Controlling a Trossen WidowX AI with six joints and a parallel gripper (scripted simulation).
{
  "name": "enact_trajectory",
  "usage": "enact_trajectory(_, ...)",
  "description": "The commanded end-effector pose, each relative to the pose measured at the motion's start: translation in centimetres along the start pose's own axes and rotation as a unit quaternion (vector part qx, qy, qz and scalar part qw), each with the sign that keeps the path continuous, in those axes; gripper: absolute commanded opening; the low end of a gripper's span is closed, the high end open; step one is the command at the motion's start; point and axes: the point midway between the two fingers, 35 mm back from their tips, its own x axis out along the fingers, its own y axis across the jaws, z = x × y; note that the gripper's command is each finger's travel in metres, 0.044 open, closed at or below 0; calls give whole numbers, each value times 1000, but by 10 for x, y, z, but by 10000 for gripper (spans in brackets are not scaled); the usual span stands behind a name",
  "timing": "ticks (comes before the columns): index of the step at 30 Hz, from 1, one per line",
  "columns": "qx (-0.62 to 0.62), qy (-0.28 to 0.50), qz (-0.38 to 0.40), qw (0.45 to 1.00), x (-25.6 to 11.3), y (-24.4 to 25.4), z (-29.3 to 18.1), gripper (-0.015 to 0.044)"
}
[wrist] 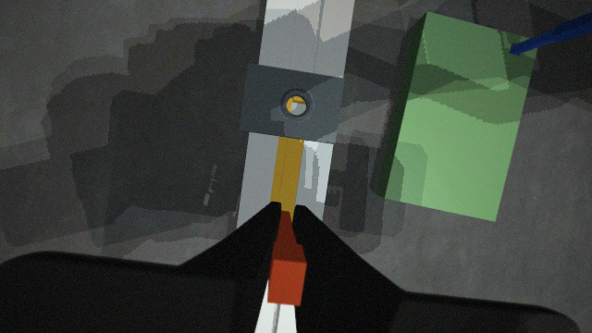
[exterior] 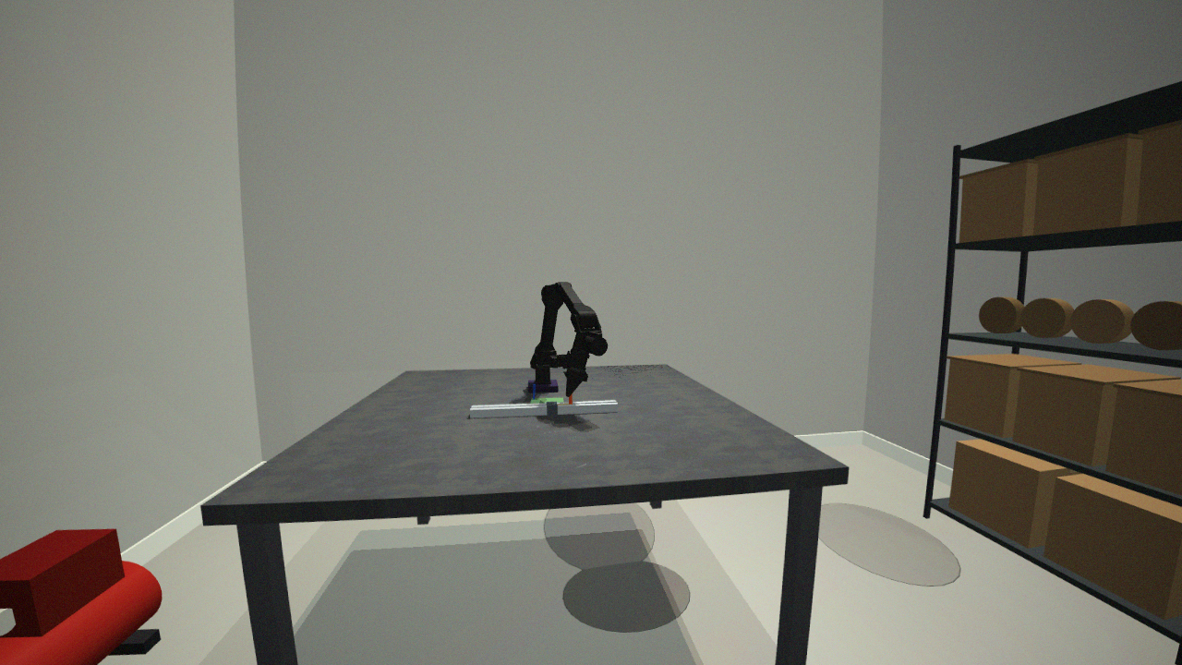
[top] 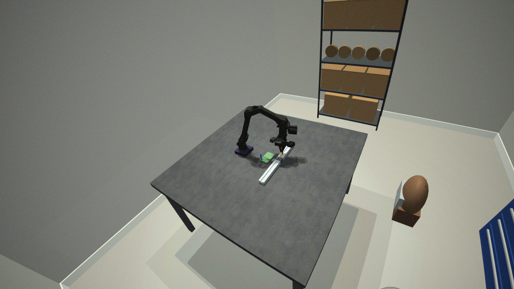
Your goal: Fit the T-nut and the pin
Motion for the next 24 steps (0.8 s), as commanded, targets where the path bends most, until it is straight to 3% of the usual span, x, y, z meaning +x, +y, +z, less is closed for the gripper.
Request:
enact_trajectory(1,0,0,0,1000,0,0,0,-97)
enact_trajectory(10,0,0,0,1000,0,0,0,139)
enact_trajectory(16,0,0,0,1000,0,0,0,145)
enact_trajectory(17,-2,5,-1,1000,-2,0,1,171)
enact_trajectory(24,-54,143,-9,988,-77,4,34,355)
